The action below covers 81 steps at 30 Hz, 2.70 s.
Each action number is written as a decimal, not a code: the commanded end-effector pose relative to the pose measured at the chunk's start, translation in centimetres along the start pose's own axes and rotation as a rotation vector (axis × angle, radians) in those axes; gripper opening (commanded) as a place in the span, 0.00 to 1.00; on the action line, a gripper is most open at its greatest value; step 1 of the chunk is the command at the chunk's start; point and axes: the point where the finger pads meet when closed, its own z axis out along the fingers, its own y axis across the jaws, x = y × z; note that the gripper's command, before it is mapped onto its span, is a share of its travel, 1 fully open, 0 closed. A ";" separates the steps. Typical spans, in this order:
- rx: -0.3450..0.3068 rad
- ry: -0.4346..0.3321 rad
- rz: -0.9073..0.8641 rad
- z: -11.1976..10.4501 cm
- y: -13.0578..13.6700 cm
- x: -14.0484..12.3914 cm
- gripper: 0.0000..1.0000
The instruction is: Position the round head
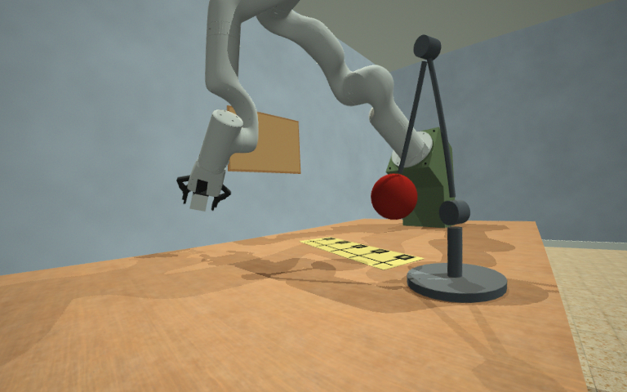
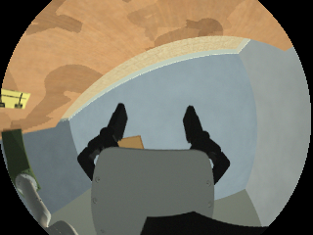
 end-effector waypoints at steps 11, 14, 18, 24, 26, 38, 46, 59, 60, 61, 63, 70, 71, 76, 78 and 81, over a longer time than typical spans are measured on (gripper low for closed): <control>-0.001 0.000 0.001 0.0 0.1 0.0 1.00; -0.001 0.000 0.001 0.0 0.1 0.0 1.00; -0.001 0.000 0.001 0.0 0.1 0.0 1.00; -0.001 0.000 0.001 0.0 0.1 0.0 1.00; -0.001 0.000 0.001 0.0 0.1 0.0 1.00; -0.001 0.000 0.001 0.0 0.1 0.0 1.00; -0.001 0.000 0.001 0.0 0.1 0.0 1.00; -0.001 0.000 0.001 0.0 0.1 0.0 1.00; -0.001 0.000 0.001 0.0 0.1 0.0 1.00; -0.001 0.000 0.001 0.0 0.1 0.0 1.00; -0.001 0.000 0.001 0.0 0.1 0.0 1.00; -0.033 0.006 -0.030 -0.8 -0.4 0.2 1.00; -0.048 0.009 -0.045 -1.1 -0.6 0.3 1.00; -0.127 0.025 -0.122 -3.0 -1.7 0.8 1.00; -0.158 0.031 -0.153 -3.7 -2.1 1.0 1.00; -0.205 0.040 -0.200 -4.8 -2.8 1.3 1.00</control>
